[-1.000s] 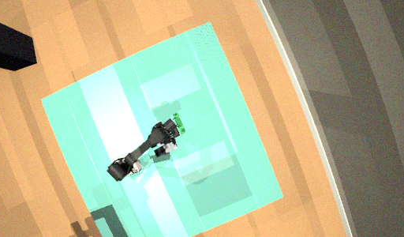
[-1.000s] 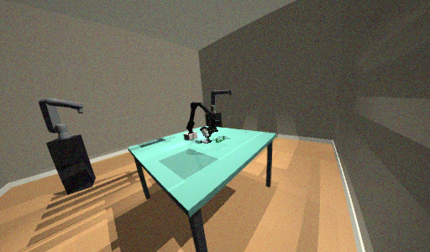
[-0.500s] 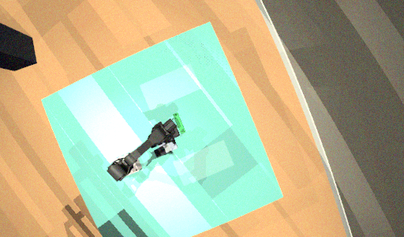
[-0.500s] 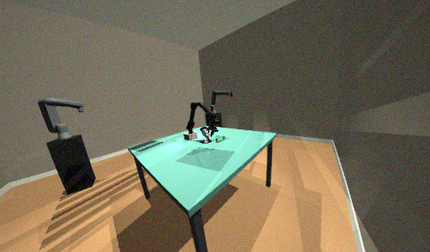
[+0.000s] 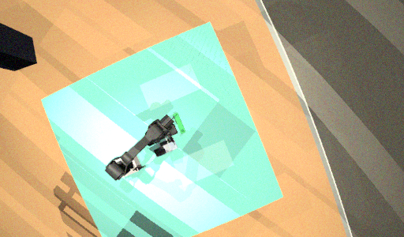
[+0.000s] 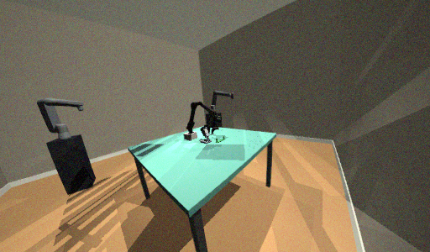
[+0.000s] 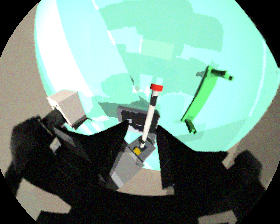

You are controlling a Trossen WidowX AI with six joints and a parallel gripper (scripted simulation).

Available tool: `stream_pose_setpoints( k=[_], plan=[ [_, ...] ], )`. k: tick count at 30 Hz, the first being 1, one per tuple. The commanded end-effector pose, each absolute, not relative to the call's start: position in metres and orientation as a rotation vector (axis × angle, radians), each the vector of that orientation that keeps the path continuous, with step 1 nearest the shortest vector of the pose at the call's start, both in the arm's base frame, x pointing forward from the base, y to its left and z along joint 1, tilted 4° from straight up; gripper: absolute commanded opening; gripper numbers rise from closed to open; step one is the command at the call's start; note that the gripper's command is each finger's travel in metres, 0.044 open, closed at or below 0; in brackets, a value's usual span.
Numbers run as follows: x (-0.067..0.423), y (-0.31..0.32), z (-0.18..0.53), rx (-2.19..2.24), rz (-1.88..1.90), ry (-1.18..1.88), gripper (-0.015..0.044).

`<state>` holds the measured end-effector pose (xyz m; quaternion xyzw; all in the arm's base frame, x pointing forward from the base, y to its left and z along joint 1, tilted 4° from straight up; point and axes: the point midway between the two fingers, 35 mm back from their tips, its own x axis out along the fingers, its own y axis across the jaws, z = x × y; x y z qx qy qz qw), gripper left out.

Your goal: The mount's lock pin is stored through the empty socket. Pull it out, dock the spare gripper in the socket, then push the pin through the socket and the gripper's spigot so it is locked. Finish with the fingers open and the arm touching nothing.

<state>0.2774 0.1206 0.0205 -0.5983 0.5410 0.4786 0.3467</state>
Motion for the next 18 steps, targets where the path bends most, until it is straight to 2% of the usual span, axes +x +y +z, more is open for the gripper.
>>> stream_pose_setpoints(
  k=[1, 18],
  plan=[
    [0.276, 0.127, 0.028, -1.551, 1.242, 1.402, 0.0200],
    [0.271, 0.155, 0.061, -1.566, 1.246, 1.410, 0.0200]
  ],
)
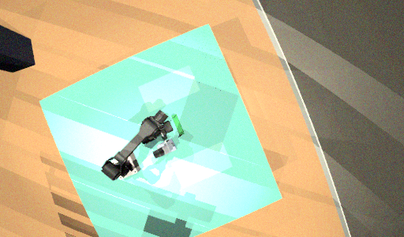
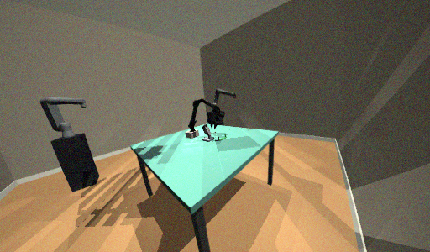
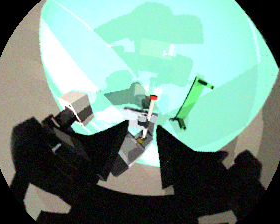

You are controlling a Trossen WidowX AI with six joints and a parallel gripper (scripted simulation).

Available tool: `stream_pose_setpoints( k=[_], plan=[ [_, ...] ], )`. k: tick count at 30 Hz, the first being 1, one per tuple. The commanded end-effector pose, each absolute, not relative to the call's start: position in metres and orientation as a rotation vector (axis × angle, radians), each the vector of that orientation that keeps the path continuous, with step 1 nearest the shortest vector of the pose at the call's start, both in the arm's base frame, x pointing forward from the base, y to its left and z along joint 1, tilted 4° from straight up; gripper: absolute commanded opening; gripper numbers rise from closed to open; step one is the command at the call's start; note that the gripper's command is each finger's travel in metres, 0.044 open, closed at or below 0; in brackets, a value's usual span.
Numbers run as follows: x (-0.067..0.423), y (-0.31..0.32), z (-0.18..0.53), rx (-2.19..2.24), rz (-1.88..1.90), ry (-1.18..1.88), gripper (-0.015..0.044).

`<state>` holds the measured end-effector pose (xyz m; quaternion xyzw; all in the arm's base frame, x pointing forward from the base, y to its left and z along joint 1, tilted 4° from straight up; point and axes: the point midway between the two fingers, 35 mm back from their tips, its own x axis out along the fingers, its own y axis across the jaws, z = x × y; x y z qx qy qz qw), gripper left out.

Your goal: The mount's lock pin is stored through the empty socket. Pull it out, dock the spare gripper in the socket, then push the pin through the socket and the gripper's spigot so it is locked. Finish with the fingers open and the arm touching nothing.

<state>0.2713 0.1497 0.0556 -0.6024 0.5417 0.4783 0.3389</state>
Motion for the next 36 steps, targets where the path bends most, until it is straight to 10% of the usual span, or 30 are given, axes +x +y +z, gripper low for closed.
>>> stream_pose_setpoints(
  k=[1, 7, 16, 36],
  plan=[
    [0.270, 0.157, 0.063, -1.567, 1.246, 1.410, 0.0200],
    [0.269, 0.166, 0.076, -1.573, 1.245, 1.409, 0.0200],
    [0.269, 0.161, 0.071, -1.575, 1.245, 1.408, 0.0436],
    [0.269, 0.161, 0.071, -1.575, 1.245, 1.408, 0.0440]
  ],
)
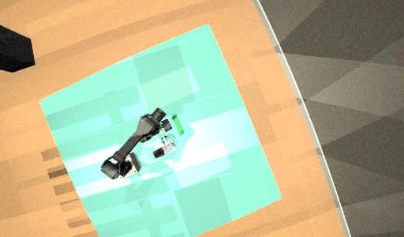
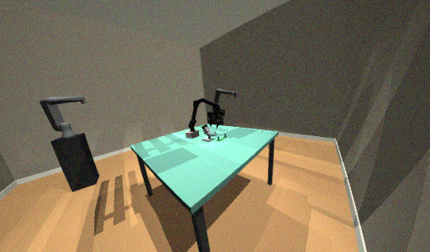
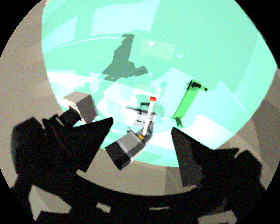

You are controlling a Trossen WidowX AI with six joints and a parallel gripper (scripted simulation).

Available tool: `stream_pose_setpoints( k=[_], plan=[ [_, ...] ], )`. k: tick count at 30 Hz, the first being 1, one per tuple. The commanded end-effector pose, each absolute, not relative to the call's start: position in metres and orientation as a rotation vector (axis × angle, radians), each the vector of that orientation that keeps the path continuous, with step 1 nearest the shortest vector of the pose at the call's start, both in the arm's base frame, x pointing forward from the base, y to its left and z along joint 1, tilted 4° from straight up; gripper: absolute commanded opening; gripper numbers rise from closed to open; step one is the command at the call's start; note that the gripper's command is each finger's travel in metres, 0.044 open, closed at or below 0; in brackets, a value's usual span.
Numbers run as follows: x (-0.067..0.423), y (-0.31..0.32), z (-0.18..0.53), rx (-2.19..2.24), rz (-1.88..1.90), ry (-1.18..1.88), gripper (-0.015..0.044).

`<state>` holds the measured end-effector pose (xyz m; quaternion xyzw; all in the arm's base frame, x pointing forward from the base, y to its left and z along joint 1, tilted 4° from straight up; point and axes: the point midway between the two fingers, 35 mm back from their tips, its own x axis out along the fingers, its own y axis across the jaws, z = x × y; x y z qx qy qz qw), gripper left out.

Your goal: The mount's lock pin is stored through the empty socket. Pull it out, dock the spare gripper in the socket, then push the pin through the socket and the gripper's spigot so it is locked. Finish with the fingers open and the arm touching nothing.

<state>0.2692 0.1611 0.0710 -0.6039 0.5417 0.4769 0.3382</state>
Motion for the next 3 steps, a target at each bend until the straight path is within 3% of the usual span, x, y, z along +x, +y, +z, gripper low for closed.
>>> stream_pose_setpoints(
  k=[1, 3],
  plan=[
    [0.2694, 0.1613, 0.0708, -1.575, 1.245, 1.408, 0.0440],
    [0.2694, 0.1613, 0.0708, -1.575, 1.245, 1.408, 0.0440]
  ],
)
